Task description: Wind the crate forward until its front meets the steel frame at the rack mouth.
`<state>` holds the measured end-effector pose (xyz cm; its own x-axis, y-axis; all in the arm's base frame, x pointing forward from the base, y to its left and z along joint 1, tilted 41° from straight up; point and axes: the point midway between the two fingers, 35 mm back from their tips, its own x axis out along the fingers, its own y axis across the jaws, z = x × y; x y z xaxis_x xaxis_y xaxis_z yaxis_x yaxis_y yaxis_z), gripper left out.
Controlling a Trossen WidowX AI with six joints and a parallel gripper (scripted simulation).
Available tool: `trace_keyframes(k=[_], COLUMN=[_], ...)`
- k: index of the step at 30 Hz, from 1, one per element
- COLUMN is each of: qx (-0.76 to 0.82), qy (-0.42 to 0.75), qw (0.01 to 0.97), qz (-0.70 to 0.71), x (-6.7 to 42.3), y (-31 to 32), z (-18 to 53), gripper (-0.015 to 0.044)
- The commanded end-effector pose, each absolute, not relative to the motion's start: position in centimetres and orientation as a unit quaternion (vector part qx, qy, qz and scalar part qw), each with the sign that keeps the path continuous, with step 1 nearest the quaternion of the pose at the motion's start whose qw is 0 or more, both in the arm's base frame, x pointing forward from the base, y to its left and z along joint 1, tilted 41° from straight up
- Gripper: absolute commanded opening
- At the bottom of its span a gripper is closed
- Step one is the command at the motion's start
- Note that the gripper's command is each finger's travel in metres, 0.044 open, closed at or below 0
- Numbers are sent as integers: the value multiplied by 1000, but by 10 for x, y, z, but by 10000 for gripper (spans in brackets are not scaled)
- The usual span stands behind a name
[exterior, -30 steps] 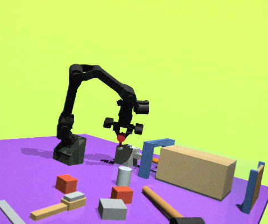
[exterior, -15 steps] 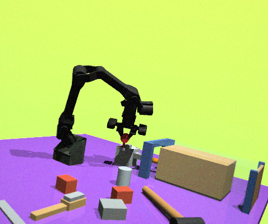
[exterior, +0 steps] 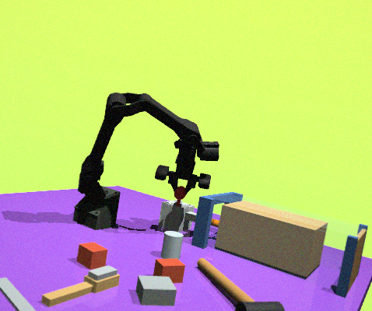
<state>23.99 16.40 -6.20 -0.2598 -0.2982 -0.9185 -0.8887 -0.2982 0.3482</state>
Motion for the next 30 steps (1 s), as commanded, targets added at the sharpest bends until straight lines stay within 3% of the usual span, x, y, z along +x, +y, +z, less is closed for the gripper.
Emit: trace_keyframes(k=[1, 30], qx=[-562, -562], qy=[527, 527], qw=[261, 262], qz=[581, 581], x=[254, 277], y=[170, 190], z=[-69, -87], gripper=[0, 0])
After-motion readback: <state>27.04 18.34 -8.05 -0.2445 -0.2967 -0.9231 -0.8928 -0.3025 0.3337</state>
